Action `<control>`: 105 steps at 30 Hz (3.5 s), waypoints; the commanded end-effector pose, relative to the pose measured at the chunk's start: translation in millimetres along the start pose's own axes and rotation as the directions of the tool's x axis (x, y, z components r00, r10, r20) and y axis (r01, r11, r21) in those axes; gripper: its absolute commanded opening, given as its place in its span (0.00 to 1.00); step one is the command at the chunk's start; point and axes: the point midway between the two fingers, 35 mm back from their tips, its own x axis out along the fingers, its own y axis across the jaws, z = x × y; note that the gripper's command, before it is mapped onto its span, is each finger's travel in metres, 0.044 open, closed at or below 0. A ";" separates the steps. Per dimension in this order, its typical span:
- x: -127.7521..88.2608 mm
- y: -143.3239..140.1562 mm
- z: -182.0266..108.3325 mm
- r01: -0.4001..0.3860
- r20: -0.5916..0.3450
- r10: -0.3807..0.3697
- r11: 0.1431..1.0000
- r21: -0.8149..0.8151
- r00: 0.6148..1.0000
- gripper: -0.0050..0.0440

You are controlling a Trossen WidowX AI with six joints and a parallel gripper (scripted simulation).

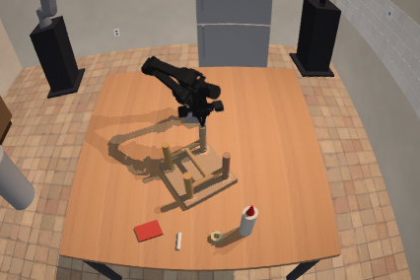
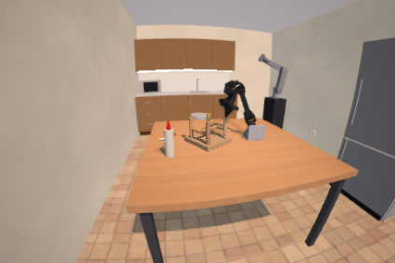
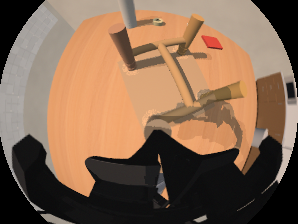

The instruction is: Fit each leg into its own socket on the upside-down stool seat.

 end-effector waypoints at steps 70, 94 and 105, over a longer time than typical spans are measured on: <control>25.8 -1.1 -7.1 0.033 -0.047 -0.033 0.999 -0.007 0.998 0.10; 5.0 0.2 0.1 0.020 -0.021 -0.020 1.000 -0.006 1.000 0.10; -12.6 0.8 4.9 0.009 0.000 -0.009 1.000 -0.005 1.000 0.10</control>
